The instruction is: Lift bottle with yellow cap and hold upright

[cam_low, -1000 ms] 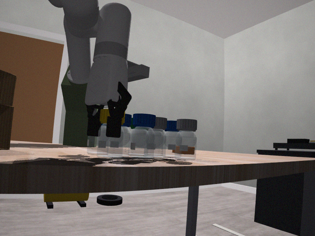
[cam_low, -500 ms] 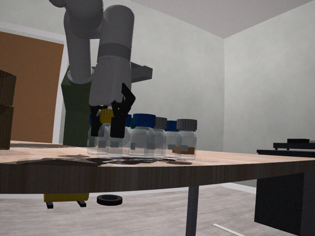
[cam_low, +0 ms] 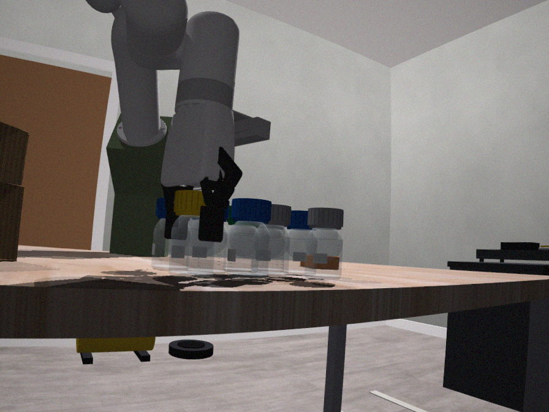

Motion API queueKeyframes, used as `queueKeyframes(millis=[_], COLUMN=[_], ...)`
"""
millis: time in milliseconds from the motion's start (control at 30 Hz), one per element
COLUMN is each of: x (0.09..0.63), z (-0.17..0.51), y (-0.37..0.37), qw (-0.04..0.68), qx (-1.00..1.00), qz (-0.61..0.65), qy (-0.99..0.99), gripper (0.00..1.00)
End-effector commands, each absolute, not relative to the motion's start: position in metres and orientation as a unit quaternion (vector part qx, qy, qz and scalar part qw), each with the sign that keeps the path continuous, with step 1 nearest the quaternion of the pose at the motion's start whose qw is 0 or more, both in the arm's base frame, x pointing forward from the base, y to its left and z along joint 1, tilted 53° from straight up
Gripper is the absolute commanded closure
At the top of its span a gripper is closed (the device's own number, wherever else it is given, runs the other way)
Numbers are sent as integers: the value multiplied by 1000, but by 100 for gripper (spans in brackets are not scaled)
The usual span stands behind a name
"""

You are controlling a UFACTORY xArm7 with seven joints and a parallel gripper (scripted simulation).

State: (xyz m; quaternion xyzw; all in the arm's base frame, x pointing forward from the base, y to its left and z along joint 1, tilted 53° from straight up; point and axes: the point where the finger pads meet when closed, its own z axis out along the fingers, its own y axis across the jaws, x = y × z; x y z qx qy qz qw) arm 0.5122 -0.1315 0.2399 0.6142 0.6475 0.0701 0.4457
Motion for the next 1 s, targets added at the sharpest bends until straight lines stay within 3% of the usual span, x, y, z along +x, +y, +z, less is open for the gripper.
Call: queueKeyframes(millis=[0, 967], x=[513, 490], z=[240, 260], y=[-129, -114], qw=[446, 446], qx=[613, 614], qz=[71, 71], qy=[648, 648], gripper=[21, 21])
